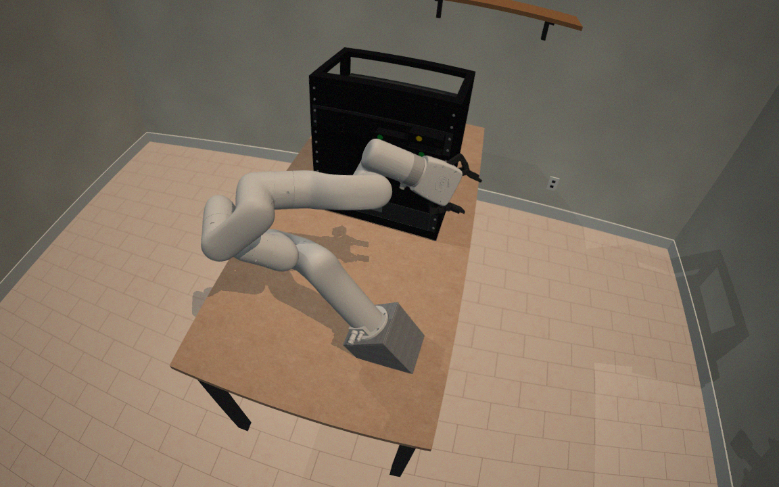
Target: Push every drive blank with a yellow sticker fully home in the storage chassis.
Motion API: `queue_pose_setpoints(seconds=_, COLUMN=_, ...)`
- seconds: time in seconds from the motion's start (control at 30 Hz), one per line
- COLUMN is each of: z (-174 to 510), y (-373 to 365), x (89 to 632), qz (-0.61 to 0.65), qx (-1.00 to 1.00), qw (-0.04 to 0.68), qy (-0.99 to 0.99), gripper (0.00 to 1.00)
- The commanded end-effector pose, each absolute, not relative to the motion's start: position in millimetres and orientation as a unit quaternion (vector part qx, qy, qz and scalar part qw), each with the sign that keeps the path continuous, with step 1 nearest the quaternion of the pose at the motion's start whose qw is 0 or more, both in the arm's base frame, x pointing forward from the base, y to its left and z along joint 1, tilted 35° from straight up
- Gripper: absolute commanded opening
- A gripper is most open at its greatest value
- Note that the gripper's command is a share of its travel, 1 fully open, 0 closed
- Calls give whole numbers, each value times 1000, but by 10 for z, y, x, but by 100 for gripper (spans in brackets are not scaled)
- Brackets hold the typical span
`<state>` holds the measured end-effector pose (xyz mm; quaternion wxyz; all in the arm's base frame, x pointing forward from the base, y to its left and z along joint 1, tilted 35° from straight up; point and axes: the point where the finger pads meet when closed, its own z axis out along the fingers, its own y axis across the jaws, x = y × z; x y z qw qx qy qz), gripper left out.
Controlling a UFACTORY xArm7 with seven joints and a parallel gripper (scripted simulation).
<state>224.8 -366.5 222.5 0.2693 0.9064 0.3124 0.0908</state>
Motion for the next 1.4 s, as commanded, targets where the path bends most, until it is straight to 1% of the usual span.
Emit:
queue_pose_setpoints(seconds=0.0, z=2281, y=-3848, x=2283, qz=83, qx=883, qw=337, qy=314, gripper=100)
queue_pose_setpoints(seconds=0.13, z=2314, y=-3869, x=2349, qz=93, qx=861, qw=377, qy=329, gripper=100)
queue_pose_setpoints(seconds=0.23, z=2322, y=-3848, x=2392, qz=102, qx=849, qw=393, qy=338, gripper=100)
queue_pose_setpoints(seconds=0.37, z=2324, y=-3807, x=2439, qz=113, qx=837, qw=407, qy=347, gripper=100)
queue_pose_setpoints(seconds=0.6, z=2306, y=-3519, x=2611, qz=175, qx=798, qw=434, qy=380, gripper=100)
queue_pose_setpoints(seconds=0.73, z=2296, y=-3278, x=2694, qz=223, qx=777, qw=437, qy=394, gripper=100)
queue_pose_setpoints(seconds=0.9, z=2297, y=-3145, x=2727, qz=249, qx=767, qw=435, qy=400, gripper=100)
queue_pose_setpoints(seconds=1.37, z=2403, y=-2455, x=2790, qz=386, qx=722, qw=406, qy=406, gripper=100)
